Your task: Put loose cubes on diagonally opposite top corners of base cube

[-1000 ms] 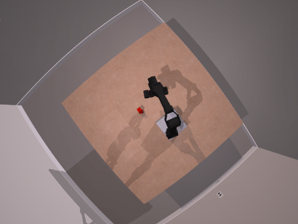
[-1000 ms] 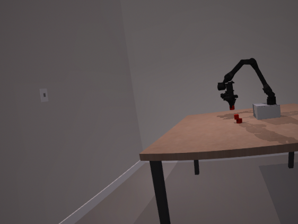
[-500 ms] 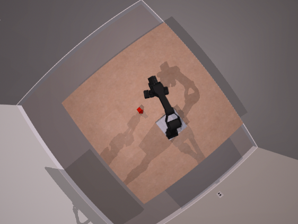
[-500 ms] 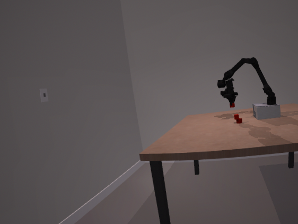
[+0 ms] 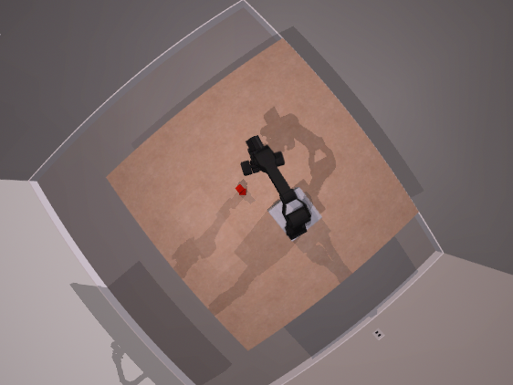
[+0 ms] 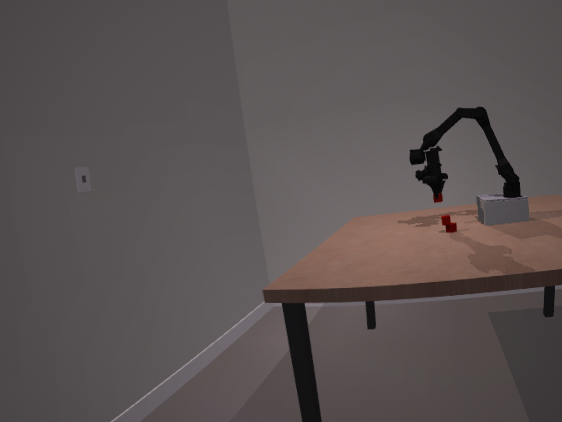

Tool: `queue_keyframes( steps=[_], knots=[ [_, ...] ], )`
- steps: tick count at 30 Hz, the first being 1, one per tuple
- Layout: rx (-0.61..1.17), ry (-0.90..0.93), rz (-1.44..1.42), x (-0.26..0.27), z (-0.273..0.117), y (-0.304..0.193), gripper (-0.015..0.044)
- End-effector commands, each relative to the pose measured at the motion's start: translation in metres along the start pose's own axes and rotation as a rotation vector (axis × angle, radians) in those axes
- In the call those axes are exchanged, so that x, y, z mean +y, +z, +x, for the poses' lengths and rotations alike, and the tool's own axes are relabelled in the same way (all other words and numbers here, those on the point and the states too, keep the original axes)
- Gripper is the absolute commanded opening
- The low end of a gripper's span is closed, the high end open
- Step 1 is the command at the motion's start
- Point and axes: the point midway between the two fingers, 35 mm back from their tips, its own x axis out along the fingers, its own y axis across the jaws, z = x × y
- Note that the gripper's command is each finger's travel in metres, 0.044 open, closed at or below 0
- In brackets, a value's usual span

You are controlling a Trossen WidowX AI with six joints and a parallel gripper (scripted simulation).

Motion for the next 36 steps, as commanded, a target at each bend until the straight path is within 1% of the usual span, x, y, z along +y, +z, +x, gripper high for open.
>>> queue_keyframes(
  steps=[1, 36],
  knots=[
    [0.000, 0.006, -0.034, 0.012, 0.001, -0.007, 0.0105],
    [0.004, 0.014, -0.353, 0.094, 0.007, -0.076, 0.0105]
  ],
)
